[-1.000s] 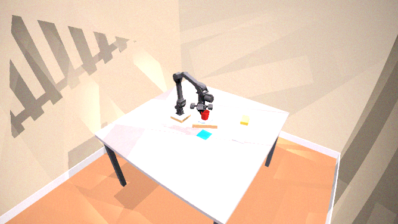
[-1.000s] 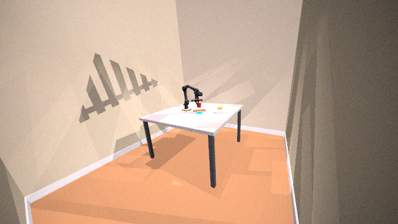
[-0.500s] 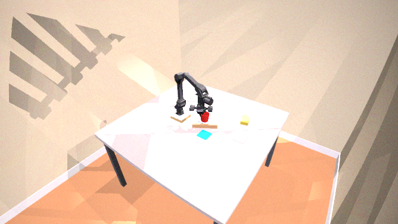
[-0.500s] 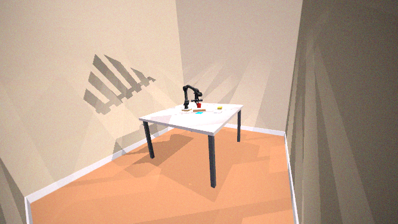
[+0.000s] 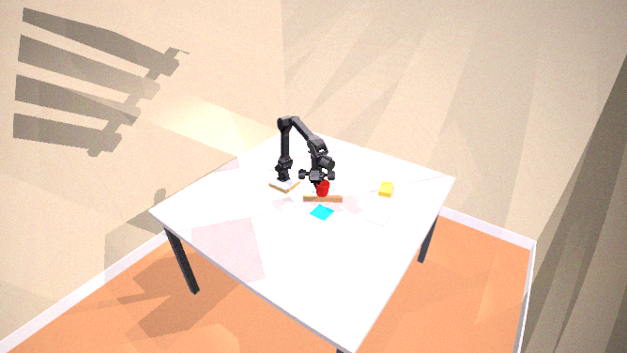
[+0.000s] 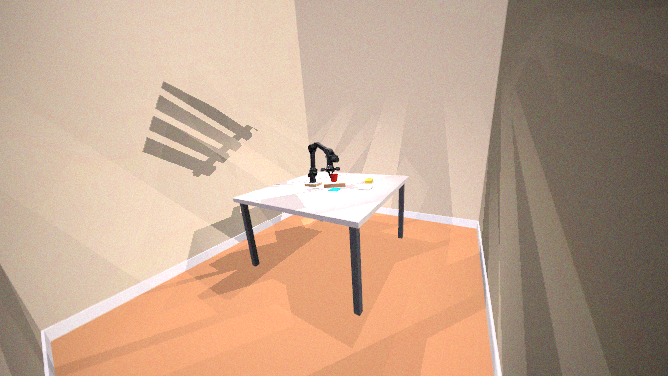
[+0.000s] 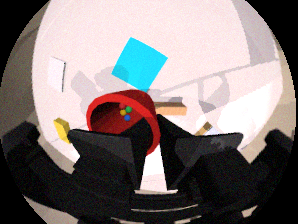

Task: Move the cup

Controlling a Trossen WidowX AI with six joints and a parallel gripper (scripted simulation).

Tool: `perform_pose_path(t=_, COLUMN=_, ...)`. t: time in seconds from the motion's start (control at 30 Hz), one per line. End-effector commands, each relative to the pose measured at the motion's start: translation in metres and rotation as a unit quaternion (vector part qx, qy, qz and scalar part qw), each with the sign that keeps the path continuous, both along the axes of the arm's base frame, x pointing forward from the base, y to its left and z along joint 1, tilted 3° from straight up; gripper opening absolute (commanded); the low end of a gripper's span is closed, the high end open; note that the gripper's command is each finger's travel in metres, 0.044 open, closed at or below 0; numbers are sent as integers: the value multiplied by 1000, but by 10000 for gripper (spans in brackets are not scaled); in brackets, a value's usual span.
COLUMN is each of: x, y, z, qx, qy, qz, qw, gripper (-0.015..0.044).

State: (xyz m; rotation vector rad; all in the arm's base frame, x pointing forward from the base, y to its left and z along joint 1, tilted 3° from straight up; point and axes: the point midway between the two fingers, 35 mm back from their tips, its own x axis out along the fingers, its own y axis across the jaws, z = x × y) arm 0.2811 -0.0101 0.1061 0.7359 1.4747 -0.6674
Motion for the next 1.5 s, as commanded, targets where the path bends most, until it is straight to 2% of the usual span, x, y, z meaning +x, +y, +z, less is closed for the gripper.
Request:
perform_pose_path(t=0.0, x=8, y=-10, z=1, qx=-2, qy=-1, qz=1, qw=1000, gripper=0)
perform_pose_path(t=0.93, x=46, y=-57, z=2, qx=-5, qy=-2, qz=1, qw=1000, gripper=0)
perform_pose_path(t=1.47, x=47, y=-56, z=-15, qx=-5, qy=-2, qz=1, qw=1000, gripper=0)
